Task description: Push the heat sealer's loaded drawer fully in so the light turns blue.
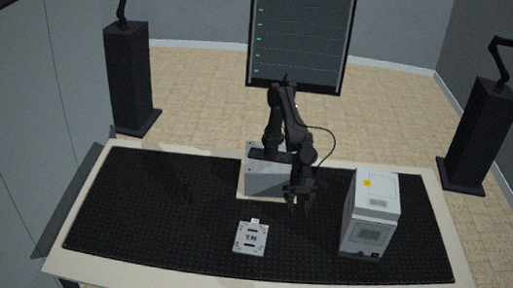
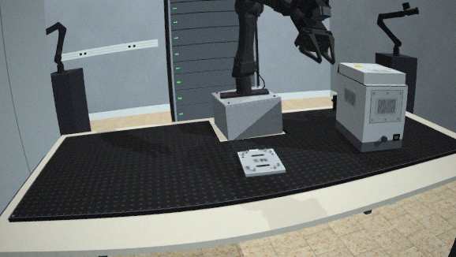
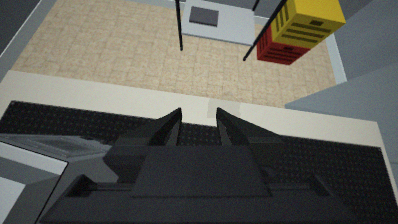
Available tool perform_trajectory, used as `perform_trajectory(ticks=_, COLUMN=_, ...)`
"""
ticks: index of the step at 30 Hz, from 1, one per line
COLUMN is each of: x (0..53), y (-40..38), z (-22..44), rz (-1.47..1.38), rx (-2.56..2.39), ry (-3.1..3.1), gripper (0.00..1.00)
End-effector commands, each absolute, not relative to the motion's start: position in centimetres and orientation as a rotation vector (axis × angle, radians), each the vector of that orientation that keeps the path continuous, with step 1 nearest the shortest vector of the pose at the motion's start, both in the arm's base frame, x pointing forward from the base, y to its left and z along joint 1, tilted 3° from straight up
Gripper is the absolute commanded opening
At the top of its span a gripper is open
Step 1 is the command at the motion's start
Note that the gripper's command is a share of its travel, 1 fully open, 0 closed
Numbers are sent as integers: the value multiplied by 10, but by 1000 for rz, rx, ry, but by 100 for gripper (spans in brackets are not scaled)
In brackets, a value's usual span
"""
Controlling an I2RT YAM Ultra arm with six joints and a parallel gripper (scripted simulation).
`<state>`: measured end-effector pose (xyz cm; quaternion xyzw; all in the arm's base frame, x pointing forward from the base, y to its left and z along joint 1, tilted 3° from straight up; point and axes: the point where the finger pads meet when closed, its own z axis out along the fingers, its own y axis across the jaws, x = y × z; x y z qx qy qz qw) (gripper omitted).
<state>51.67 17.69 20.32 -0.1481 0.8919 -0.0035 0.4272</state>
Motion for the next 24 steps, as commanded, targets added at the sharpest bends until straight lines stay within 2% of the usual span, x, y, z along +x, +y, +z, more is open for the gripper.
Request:
perform_trajectory(ticks=1, x=500, y=193, z=217, rz=3, rx=-373, ry=2210, gripper=45)
perform_trajectory(ticks=5, x=498, y=210, z=233, rz=42, rx=-409, ry=2178, gripper=45)
perform_trajectory(ticks=13, x=485, y=227, z=230, rz=63, rx=-478, ry=2194, gripper=45)
perform_trajectory(ticks=16, x=472, y=234, z=209, rz=50, rx=-491, ry=2233, gripper=45)
perform_trajectory(ticks=24, x=459, y=261, z=223, rz=118, rx=-623, ry=2207, gripper=45)
